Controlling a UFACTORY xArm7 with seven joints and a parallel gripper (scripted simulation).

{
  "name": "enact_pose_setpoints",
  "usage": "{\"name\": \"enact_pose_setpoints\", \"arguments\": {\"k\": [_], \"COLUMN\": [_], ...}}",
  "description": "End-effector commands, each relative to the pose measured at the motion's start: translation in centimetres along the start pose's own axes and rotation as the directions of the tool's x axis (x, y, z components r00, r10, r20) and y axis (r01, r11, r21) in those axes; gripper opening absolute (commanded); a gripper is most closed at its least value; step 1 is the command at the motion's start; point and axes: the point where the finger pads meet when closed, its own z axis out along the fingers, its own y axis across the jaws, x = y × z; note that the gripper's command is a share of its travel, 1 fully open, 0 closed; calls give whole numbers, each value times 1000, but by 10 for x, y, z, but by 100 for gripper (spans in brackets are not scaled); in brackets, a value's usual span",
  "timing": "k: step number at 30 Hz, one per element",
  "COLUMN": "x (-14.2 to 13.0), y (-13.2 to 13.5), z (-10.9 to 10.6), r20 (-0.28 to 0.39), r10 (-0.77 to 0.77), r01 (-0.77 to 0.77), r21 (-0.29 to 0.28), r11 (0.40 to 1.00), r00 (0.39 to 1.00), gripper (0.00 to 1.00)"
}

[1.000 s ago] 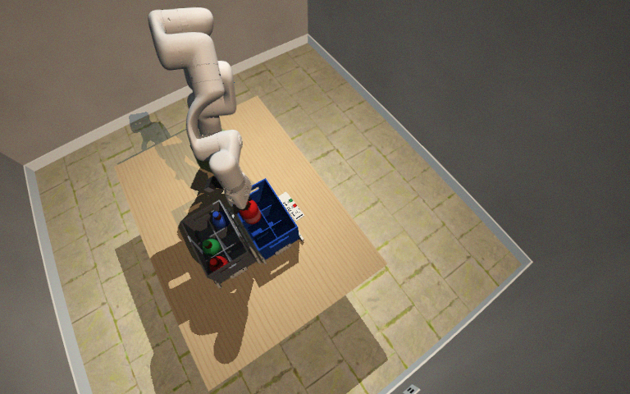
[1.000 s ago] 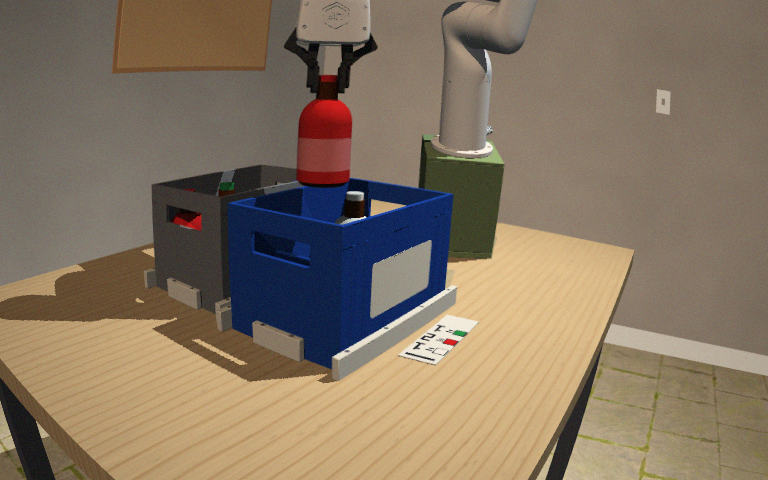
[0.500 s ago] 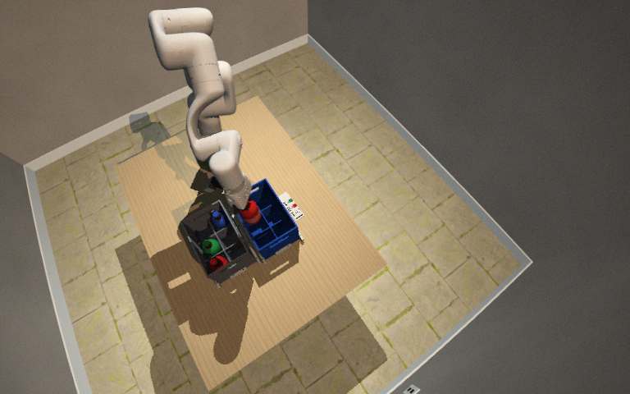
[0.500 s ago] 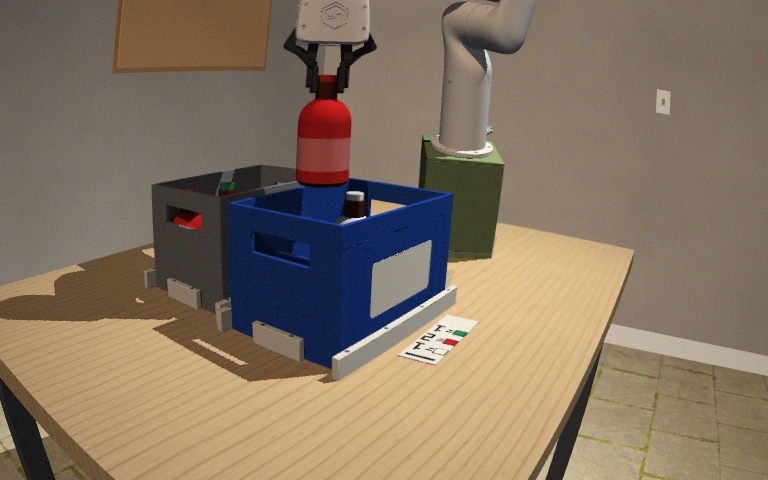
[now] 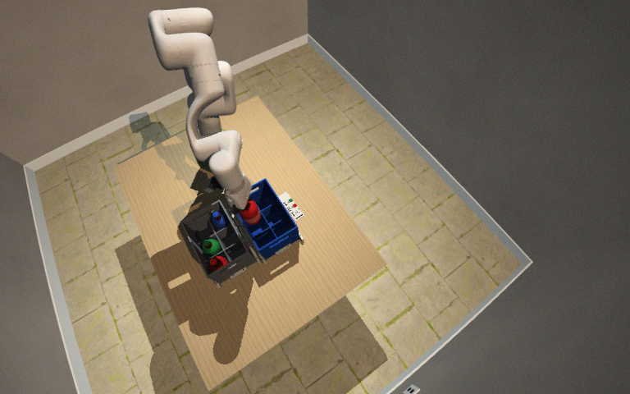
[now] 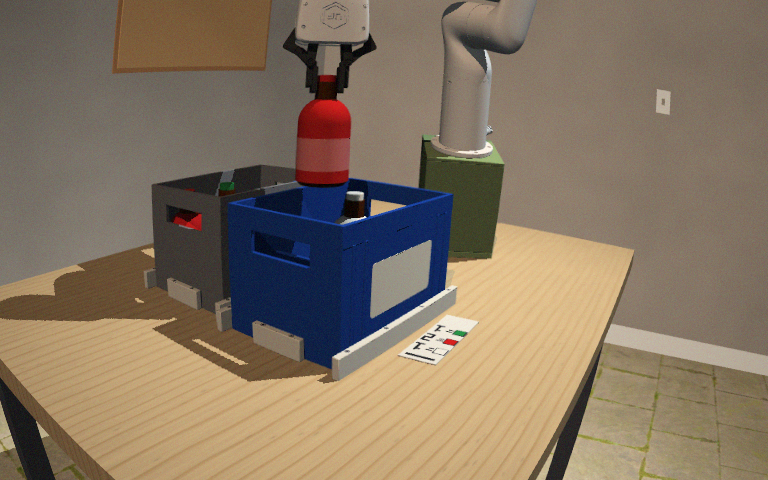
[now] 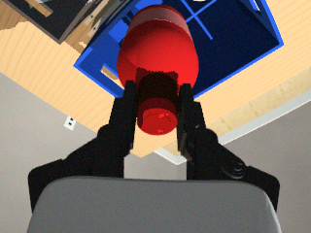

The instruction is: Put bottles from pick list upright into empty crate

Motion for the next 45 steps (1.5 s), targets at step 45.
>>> {"name": "enact_pose_setpoints", "arguments": {"k": [45], "x": [-1], "y": [-2], "z": [33], "r20": [3], "r10": [0], "r01": [0], "r21": [4], "r11": [1000], "r00": [1000], "gripper": [0]}}
